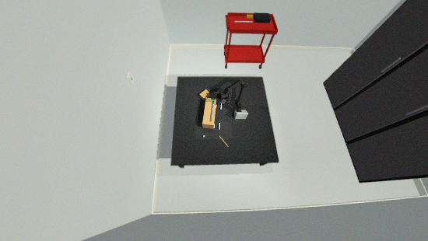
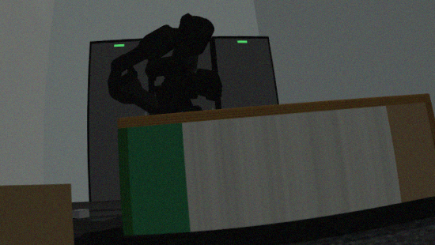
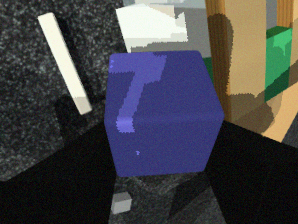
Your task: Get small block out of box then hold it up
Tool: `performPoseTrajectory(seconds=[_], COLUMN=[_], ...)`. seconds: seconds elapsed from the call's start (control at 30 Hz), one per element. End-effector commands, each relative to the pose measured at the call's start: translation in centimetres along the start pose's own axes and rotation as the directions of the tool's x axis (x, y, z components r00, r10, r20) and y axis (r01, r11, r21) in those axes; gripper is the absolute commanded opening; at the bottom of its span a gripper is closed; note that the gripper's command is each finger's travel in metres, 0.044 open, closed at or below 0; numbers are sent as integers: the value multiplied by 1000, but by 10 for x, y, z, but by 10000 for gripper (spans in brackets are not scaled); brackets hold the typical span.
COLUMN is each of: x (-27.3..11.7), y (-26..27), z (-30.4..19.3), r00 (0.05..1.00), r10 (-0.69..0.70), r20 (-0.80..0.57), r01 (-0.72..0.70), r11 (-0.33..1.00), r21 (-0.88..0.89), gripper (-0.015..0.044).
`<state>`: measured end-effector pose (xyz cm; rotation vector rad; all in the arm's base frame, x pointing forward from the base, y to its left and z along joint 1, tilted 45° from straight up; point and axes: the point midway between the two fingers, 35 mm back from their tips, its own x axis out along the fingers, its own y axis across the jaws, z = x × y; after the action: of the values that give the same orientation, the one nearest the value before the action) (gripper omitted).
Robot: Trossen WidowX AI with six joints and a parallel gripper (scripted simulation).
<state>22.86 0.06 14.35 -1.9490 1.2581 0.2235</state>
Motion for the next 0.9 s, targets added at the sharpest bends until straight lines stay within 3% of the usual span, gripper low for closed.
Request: performPoseTrajectory(seconds=[0.0,0.4,0.87], x=[-4,-13,-24], y=[-3,-5,-9], z=[-1,-3,-5], r00=[1000,999,997], r10=[-12,-36,-69], r20=[-8,-25,-43], r01=[11,13,-17], r11=[988,797,341], r21=[-155,-604,-940], gripper=[0,0,0])
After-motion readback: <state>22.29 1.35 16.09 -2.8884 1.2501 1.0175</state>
